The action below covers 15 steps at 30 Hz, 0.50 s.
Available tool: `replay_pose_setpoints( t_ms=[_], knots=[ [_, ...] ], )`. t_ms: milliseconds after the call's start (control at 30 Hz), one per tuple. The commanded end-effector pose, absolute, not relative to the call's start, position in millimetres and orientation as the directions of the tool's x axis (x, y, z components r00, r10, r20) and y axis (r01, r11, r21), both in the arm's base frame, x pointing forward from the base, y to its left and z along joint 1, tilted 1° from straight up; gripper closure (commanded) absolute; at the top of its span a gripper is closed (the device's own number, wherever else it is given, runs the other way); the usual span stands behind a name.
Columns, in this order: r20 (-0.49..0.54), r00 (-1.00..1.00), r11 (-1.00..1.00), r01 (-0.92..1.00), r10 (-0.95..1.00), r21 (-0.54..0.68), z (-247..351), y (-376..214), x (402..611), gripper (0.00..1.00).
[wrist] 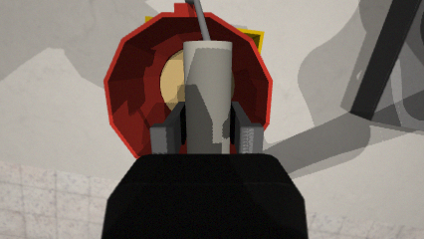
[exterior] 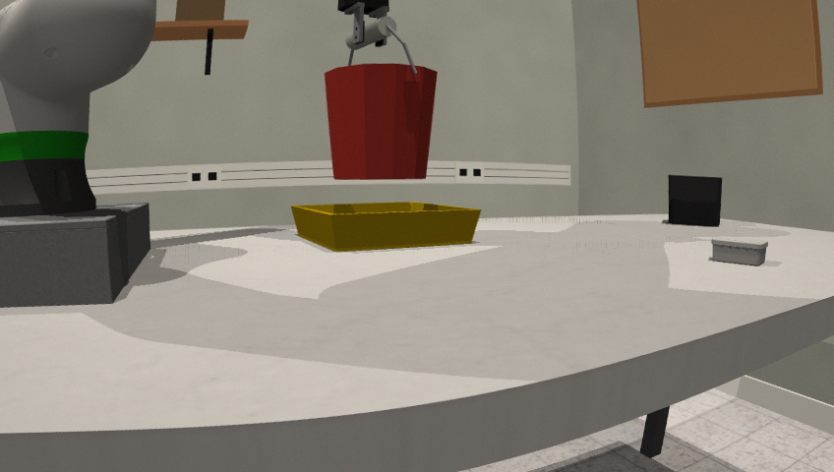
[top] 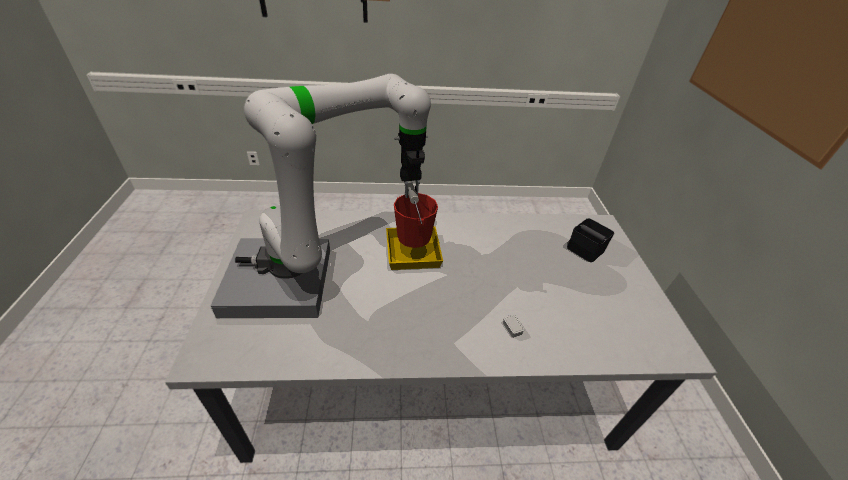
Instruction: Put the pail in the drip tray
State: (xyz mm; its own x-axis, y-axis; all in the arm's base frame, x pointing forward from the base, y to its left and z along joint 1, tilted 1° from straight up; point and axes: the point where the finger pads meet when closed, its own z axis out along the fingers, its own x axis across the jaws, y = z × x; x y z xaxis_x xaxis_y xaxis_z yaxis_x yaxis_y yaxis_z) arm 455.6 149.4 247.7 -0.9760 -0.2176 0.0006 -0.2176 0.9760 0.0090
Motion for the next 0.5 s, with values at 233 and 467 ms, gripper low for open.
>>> replay_pose_setpoints(
  t_ms=[233, 467],
  knots=[
    [-0.002, -0.976, 0.976, -0.218, -0.218, 0.009, 248.9, 151.6, 455.4, 1.0],
    [-0.002, -0.976, 0.976, -0.218, -0.218, 0.009, 248.9, 151.9, 455.4, 1.0]
  ],
)
